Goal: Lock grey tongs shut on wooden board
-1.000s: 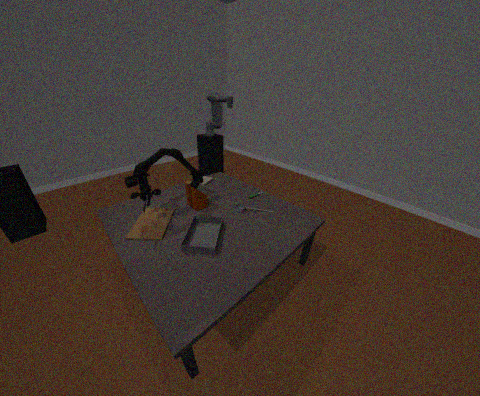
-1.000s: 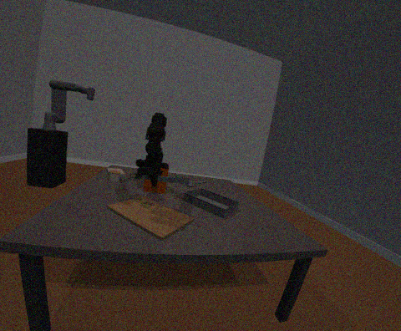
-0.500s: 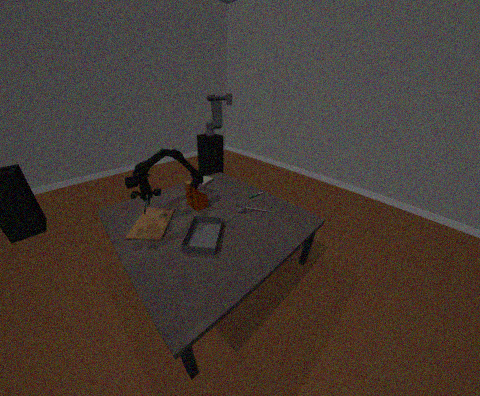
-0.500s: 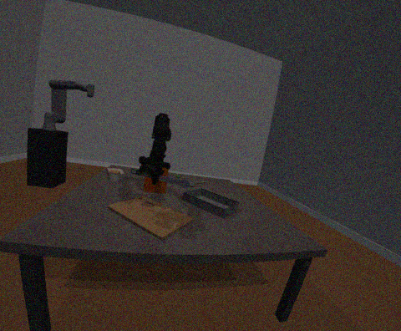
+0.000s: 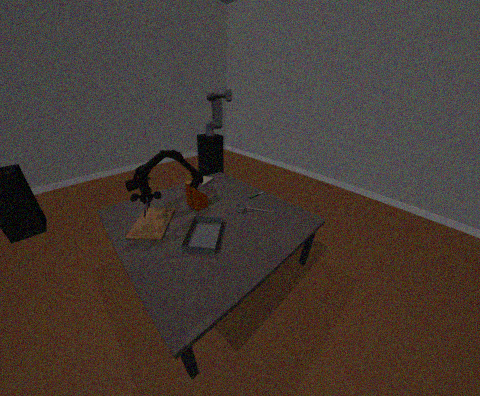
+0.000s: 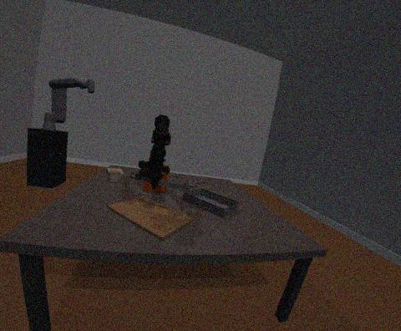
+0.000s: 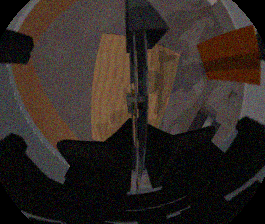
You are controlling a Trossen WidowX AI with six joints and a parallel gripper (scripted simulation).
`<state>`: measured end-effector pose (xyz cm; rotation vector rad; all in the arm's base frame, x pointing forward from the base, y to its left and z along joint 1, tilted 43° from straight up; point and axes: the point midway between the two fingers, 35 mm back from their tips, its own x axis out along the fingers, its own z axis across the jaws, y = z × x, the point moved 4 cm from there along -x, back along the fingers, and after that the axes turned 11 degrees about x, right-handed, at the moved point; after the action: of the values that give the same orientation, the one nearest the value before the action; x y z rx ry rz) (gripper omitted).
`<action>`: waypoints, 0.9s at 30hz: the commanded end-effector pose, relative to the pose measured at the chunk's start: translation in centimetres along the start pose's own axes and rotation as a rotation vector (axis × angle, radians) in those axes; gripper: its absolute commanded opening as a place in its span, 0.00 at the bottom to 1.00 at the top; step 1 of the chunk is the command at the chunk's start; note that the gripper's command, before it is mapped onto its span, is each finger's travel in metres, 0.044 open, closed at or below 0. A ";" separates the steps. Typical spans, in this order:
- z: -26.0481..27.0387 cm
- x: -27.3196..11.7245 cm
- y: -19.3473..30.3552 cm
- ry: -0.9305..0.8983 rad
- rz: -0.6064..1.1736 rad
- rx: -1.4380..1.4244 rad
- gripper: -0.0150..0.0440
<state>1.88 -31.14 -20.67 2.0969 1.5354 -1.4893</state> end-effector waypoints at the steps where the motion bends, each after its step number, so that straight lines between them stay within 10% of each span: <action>1: 0.0 0.9 0.0 -0.001 -0.003 0.003 0.00; 27: -0.1 5.2 -0.1 -0.015 0.009 0.004 0.00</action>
<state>1.80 -28.22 -24.08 2.0855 1.5155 -1.4990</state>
